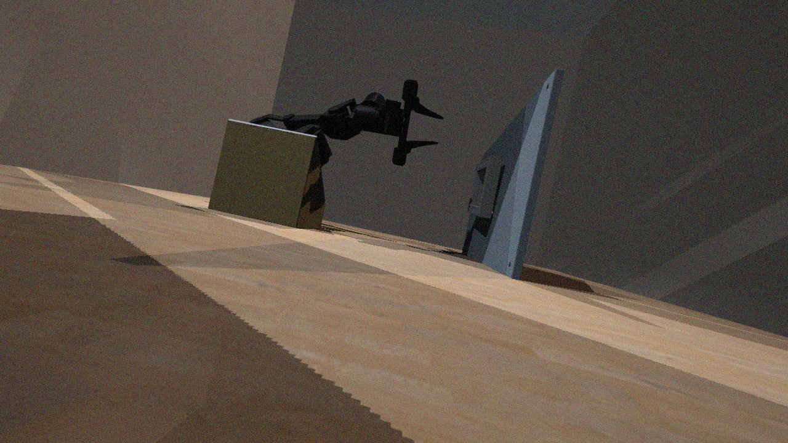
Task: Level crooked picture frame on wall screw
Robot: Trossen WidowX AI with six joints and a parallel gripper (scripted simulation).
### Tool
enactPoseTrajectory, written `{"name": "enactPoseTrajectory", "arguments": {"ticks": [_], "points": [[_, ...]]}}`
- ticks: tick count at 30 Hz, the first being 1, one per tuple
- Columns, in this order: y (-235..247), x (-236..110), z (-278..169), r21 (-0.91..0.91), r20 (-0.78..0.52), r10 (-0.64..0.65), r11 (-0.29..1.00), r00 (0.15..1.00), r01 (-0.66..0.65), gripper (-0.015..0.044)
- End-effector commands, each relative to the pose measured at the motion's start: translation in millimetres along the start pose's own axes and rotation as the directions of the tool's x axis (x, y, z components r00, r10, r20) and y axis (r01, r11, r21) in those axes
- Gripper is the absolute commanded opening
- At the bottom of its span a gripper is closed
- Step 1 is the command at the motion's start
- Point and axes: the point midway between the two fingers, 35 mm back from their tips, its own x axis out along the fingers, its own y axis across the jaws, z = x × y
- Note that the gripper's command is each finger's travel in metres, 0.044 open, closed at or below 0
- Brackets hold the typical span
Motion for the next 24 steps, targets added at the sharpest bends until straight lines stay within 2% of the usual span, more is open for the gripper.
{"name": "enactPoseTrajectory", "arguments": {"ticks": [1,24], "points": [[0.5,-1.9,-0.1,0.005,0.002,-0.006,1.0,1.0,0.006,0.026],[1.3,-4.6,-0.7,0.009,0.001,-0.012,1.0,1.0,0.012,0.026]]}}
